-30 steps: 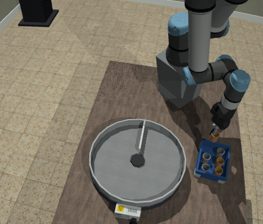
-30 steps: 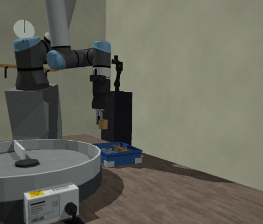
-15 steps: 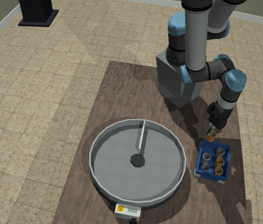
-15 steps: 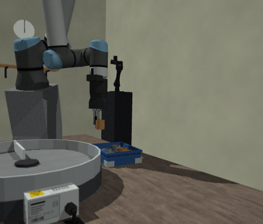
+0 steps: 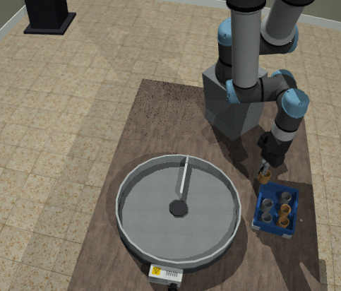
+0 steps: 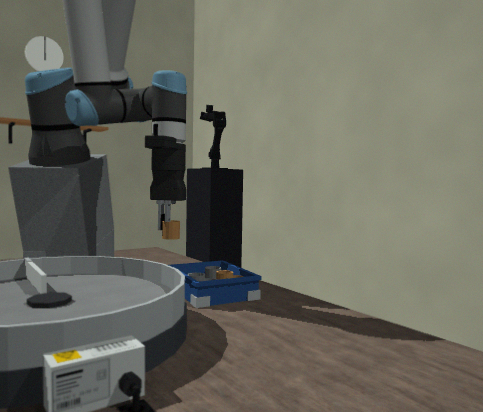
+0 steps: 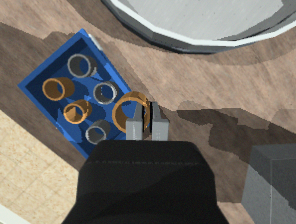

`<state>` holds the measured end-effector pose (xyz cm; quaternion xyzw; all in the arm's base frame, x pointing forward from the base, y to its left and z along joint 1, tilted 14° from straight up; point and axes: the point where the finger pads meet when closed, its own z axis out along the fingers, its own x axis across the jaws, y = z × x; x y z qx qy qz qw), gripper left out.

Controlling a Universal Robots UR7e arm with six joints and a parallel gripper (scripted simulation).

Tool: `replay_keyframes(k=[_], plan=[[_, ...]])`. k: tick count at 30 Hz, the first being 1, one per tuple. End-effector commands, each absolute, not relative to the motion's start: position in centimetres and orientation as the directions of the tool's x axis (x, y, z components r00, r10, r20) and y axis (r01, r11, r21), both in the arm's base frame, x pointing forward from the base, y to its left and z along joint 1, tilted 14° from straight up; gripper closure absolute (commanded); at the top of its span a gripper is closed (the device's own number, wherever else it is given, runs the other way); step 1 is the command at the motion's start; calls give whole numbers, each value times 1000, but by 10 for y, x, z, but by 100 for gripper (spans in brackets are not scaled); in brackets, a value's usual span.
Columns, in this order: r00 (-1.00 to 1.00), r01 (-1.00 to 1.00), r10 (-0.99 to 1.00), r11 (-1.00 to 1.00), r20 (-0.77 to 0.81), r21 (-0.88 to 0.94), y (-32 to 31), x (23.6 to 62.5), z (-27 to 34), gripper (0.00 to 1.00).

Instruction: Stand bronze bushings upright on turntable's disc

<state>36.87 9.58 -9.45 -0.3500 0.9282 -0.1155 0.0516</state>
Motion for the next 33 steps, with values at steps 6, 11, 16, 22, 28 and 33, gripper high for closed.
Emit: replay_keyframes(k=[6, 11, 16, 22, 28, 33], plan=[[-749, -638, -662, 728, -17, -250, 65, 370, -88, 100], [-749, -638, -662, 728, -17, -250, 46, 371, -85, 100], [-749, -638, -662, 728, -17, -250, 33, 371, -82, 100], [-749, -638, -662, 728, -17, -250, 8, 372, -78, 100], [-749, -638, -662, 728, -17, -250, -18, 373, -73, 100], [-749, -638, -662, 728, -17, -250, -32, 374, -70, 100]])
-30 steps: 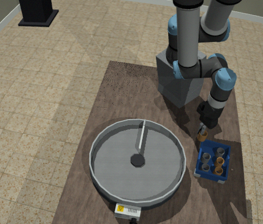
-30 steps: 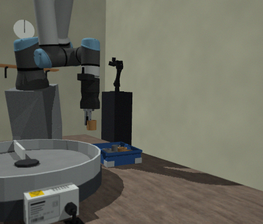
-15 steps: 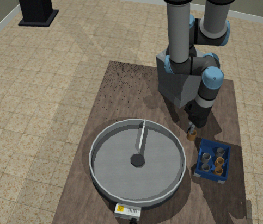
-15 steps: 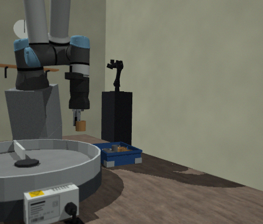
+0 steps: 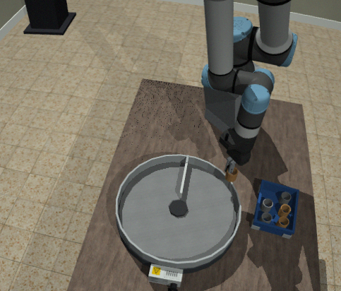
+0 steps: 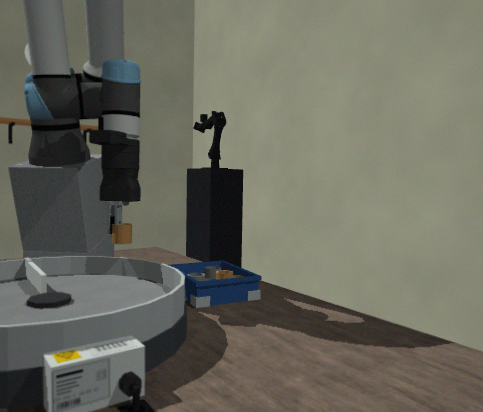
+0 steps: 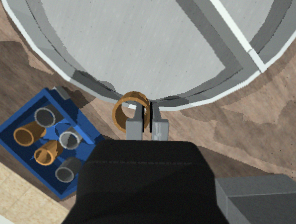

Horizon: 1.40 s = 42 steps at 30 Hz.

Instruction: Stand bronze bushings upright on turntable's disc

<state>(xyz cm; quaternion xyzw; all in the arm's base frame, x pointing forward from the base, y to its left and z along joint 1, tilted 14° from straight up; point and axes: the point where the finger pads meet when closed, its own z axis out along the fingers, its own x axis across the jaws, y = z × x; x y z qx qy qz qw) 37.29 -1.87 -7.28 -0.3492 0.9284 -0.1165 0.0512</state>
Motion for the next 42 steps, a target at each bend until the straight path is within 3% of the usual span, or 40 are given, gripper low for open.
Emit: replay_keyframes(k=[1, 42], plan=[[-749, -638, -662, 728, -17, -250, -36, 374, -69, 100], [-749, -638, -662, 728, -17, -250, -196, 380, -39, 100]])
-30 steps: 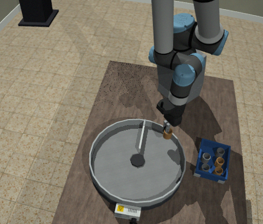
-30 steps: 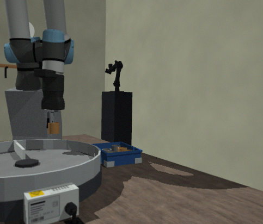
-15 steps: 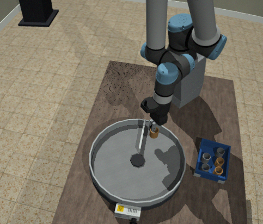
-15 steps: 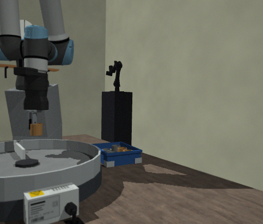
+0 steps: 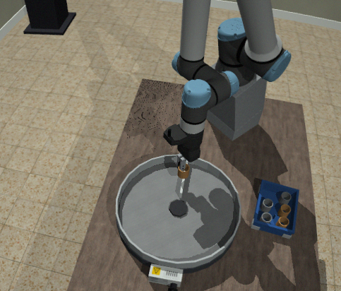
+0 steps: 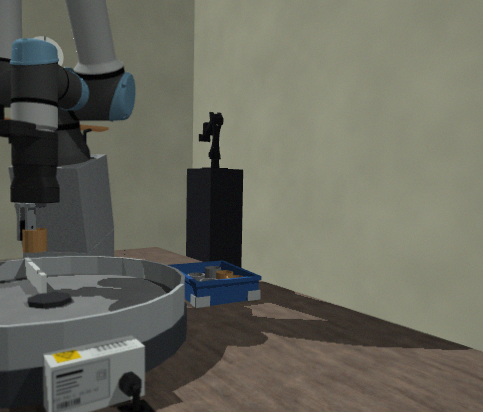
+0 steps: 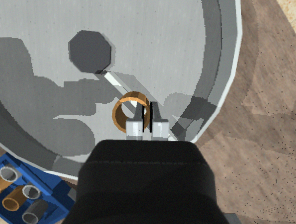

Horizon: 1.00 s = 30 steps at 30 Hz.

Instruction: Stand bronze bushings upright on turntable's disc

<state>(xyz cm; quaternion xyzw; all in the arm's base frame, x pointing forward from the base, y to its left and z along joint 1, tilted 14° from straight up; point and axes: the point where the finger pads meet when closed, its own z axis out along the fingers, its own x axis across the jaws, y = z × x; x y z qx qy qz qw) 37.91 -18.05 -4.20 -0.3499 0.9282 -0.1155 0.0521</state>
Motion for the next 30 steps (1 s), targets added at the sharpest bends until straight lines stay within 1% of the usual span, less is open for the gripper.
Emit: replay_keyframes(k=[1, 17, 30], plan=[[-749, -638, -662, 728, -17, -250, -199, 380, -38, 100], [-749, -638, -662, 728, -17, -250, -231, 382, -32, 100], [-749, -638, -662, 728, -17, -250, -238, 382, -31, 100]])
